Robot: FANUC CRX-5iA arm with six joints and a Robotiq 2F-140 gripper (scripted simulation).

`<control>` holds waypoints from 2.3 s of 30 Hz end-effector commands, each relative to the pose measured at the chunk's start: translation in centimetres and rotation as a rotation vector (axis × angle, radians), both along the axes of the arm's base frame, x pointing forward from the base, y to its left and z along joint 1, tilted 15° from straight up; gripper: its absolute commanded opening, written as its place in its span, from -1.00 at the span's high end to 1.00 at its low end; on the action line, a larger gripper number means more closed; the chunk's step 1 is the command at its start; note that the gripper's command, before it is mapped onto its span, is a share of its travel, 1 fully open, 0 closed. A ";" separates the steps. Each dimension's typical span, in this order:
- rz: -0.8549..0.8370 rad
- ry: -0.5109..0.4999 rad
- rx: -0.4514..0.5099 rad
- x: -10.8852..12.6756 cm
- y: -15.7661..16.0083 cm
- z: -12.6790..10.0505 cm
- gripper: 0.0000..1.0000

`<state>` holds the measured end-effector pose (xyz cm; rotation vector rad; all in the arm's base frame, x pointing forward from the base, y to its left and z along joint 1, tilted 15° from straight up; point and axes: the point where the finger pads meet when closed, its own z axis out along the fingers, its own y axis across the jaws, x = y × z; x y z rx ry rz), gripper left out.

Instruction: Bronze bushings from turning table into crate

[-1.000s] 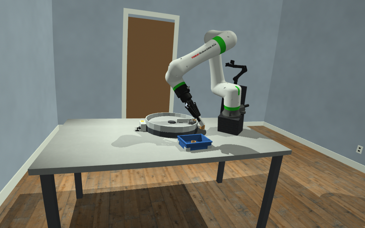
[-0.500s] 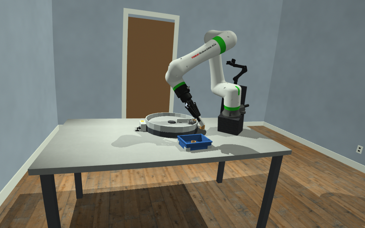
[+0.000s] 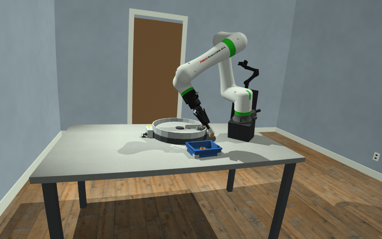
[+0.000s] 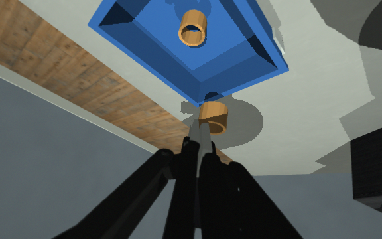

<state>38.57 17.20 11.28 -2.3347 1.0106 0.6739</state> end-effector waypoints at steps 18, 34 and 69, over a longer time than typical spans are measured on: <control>0.000 -0.001 0.000 1.1 0.8 -4.9 1.00; 0.000 -0.001 0.000 1.1 0.8 -4.9 1.00; 0.000 -0.001 0.000 1.4 1.0 -6.5 1.00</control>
